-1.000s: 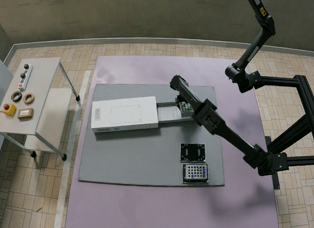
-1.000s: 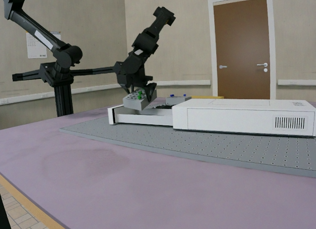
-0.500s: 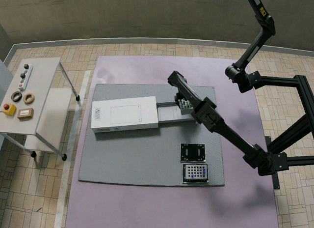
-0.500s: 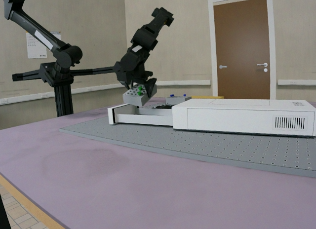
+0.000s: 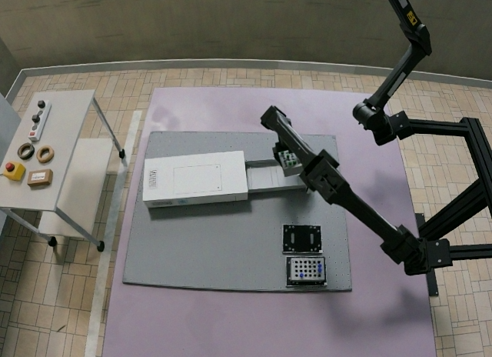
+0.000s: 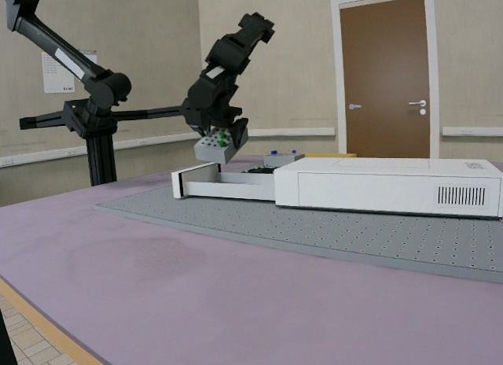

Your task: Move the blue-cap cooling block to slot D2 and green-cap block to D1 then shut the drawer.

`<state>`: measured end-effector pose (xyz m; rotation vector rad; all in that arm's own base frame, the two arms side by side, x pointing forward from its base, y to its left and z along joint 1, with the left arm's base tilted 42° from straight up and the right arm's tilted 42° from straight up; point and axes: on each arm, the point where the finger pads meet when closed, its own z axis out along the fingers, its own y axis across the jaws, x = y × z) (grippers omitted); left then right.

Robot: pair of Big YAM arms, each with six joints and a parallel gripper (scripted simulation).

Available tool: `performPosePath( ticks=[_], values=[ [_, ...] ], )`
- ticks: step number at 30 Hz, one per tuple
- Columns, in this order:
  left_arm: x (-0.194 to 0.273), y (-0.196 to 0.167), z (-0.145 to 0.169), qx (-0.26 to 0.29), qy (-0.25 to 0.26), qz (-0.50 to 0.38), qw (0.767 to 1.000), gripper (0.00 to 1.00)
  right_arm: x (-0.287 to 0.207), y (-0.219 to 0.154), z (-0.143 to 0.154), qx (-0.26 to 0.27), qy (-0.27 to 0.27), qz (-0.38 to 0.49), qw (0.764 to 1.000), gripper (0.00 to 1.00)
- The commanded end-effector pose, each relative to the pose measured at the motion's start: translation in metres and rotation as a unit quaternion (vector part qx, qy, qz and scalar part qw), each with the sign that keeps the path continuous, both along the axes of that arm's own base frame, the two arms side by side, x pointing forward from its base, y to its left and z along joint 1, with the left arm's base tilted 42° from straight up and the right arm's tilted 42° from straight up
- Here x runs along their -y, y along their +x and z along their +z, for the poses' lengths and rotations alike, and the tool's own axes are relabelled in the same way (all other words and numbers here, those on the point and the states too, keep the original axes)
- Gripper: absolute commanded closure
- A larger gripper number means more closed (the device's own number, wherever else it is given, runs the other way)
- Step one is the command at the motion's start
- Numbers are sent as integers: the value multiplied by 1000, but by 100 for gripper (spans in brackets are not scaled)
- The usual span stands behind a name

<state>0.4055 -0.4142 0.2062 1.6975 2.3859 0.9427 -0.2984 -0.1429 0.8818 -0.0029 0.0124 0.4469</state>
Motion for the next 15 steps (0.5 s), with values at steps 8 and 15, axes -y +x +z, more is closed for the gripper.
performPosePath(
  ticks=[8,15],
  values=[
    [18,-35,64,31,-55,7,998,100,6,-10,1,8,3,0,1000,100],
    [-4,-44,52,57,-103,66,991,100,6,-10,1,8,3,0,1000,100]
  ],
)
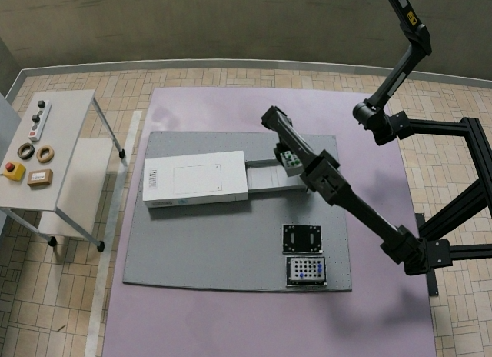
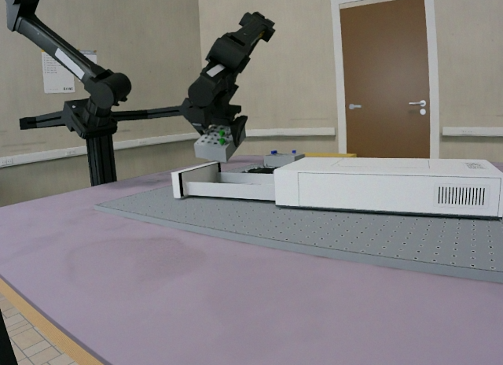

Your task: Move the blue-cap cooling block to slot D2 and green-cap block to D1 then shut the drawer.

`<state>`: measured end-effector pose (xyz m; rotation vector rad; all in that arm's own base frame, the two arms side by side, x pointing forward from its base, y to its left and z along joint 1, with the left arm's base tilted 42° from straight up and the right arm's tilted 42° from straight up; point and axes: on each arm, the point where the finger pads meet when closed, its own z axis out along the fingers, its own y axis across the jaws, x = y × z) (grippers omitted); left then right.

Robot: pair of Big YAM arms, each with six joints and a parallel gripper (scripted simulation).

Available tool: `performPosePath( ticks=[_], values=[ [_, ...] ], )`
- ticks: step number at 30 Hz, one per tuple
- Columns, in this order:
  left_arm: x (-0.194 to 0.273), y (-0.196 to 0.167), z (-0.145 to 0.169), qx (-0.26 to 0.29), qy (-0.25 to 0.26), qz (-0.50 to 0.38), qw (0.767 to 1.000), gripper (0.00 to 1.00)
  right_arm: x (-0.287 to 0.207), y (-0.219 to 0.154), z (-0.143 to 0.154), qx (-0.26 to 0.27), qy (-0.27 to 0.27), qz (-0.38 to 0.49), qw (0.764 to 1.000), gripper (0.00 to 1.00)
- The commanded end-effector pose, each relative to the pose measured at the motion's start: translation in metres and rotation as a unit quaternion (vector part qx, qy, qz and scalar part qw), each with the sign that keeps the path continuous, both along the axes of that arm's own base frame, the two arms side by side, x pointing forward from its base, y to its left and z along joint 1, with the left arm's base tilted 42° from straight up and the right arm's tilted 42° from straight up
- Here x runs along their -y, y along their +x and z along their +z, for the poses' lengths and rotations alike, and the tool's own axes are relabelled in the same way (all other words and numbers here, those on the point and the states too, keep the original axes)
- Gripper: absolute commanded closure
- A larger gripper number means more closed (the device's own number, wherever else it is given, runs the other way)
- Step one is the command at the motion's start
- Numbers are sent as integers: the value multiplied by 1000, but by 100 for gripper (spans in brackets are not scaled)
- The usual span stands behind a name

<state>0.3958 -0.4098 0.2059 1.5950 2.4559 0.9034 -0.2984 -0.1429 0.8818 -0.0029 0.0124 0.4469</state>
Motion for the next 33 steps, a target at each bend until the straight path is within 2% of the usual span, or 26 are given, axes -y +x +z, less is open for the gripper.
performPosePath(
  ticks=[1,6,8,17,23,25,33],
  values=[
    [-3,-34,52,58,-89,38,994,100,6,-10,1,8,3,0,1000,100],
    [-16,-35,50,85,-132,80,984,100,6,-10,1,8,3,0,1000,100],
    [-16,-35,50,85,-132,80,984,100,6,-10,1,8,3,0,1000,100],
    [-54,-16,36,133,-208,171,954,100,6,-10,1,8,3,0,1000,100],
    [-57,-31,34,161,-260,202,930,100,6,-10,1,8,3,0,1000,100],
    [-57,-31,34,161,-260,202,930,100,6,-10,1,8,3,0,1000,100],
    [-77,-35,34,199,-326,264,886,100,6,-10,1,8,3,0,1000,100]
  ],
)
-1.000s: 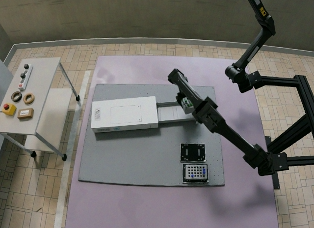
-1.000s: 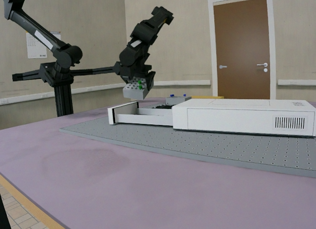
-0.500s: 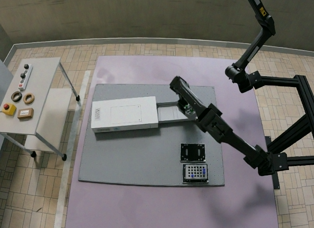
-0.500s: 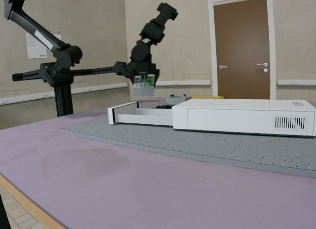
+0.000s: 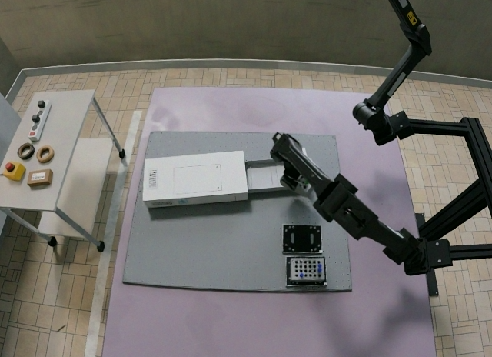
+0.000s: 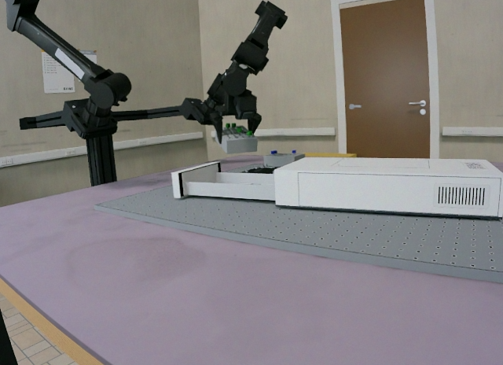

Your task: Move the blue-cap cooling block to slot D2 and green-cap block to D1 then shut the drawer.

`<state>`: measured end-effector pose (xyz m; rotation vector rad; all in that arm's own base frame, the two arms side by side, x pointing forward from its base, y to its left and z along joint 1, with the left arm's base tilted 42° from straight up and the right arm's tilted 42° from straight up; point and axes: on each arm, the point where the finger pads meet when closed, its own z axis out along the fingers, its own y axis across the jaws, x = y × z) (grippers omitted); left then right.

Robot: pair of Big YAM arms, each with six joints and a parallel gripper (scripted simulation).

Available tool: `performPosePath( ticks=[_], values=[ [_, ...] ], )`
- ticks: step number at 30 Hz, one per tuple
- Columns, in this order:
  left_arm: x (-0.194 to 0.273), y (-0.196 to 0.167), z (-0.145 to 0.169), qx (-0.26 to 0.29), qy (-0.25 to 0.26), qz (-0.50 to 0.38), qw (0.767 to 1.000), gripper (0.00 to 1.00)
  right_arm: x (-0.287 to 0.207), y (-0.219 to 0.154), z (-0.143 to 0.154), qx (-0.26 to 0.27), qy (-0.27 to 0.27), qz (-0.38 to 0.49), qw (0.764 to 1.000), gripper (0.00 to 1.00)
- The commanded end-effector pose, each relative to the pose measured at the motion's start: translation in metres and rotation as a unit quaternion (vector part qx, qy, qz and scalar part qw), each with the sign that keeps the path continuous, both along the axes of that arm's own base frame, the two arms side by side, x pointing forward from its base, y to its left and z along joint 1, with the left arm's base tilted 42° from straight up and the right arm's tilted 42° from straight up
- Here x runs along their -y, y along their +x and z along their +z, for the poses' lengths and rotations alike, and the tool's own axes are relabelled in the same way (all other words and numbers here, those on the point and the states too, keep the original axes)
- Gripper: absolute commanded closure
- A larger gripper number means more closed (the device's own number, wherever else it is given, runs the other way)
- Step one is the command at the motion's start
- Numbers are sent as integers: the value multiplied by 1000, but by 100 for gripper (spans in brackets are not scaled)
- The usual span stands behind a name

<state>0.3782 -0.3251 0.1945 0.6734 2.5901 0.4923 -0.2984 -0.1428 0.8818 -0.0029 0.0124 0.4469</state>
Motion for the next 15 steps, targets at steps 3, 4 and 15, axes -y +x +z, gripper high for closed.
performPosePath(
  ticks=[3,4,15],
  values=[
    [-1,-19,45,83,-117,59,988,100,6,-10,1,8,3,0,1000,100],
    [-3,-19,44,88,-126,68,986,100,6,-10,1,8,3,0,1000,100],
    [-39,-11,39,138,-202,158,957,100,6,-10,1,8,3,0,1000,100]
  ],
)
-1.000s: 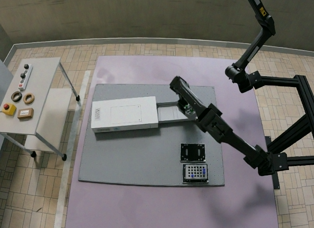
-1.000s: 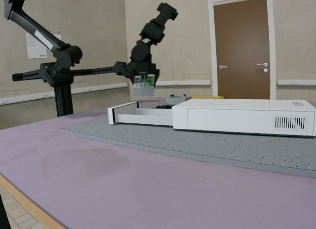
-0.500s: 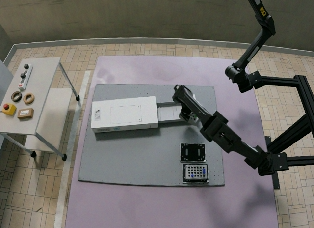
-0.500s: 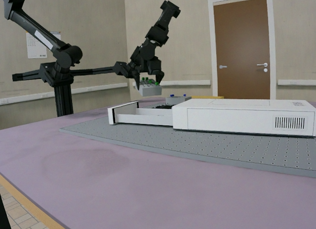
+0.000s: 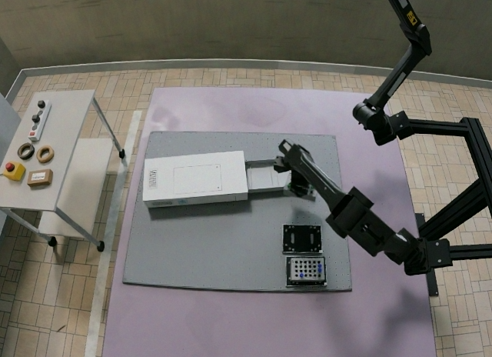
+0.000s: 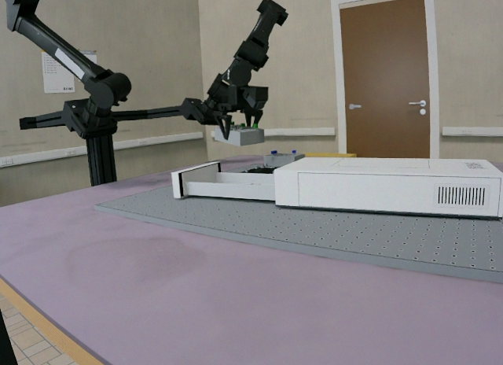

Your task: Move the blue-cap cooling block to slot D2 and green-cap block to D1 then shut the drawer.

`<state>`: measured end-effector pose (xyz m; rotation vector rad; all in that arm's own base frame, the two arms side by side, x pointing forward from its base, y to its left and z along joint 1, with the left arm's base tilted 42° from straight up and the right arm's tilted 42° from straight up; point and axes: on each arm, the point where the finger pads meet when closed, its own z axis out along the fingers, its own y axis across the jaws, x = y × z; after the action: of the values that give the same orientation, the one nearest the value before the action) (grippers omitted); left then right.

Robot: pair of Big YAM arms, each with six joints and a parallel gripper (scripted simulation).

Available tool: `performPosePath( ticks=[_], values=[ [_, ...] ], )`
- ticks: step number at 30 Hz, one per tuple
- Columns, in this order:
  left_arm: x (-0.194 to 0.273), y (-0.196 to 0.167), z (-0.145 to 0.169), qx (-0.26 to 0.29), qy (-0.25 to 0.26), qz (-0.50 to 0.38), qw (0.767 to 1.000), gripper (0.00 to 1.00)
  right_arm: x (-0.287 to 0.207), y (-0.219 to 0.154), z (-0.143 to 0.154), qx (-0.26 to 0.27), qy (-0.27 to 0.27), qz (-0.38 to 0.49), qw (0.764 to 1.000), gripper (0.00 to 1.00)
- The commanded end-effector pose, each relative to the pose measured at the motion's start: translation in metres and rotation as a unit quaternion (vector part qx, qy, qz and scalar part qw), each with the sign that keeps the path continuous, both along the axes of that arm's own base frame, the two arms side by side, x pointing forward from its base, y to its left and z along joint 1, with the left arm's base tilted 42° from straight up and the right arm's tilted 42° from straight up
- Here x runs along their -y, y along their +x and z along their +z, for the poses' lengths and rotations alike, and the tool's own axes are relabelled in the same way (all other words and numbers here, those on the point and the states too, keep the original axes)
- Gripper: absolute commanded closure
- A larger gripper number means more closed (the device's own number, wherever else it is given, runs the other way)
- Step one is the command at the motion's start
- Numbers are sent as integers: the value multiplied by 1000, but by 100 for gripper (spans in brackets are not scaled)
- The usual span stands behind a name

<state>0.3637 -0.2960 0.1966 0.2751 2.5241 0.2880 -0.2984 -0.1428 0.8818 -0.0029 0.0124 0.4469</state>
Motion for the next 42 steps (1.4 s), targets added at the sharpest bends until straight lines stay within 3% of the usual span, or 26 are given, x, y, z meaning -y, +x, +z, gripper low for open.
performPosePath(
  ticks=[1,5,28,33,42],
  values=[
    [-12,3,36,68,-96,64,991,100,6,-10,1,8,3,0,1000,100],
    [-11,-8,35,85,-127,77,985,100,6,-10,1,8,3,0,1000,100],
    [-62,-16,29,83,-121,68,987,100,6,-10,1,8,3,0,1000,100],
    [-76,-10,43,91,-127,82,984,100,6,-10,1,8,3,0,1000,100],
    [-107,-14,21,85,-119,82,986,100,6,-10,1,8,3,0,1000,100]
  ],
)
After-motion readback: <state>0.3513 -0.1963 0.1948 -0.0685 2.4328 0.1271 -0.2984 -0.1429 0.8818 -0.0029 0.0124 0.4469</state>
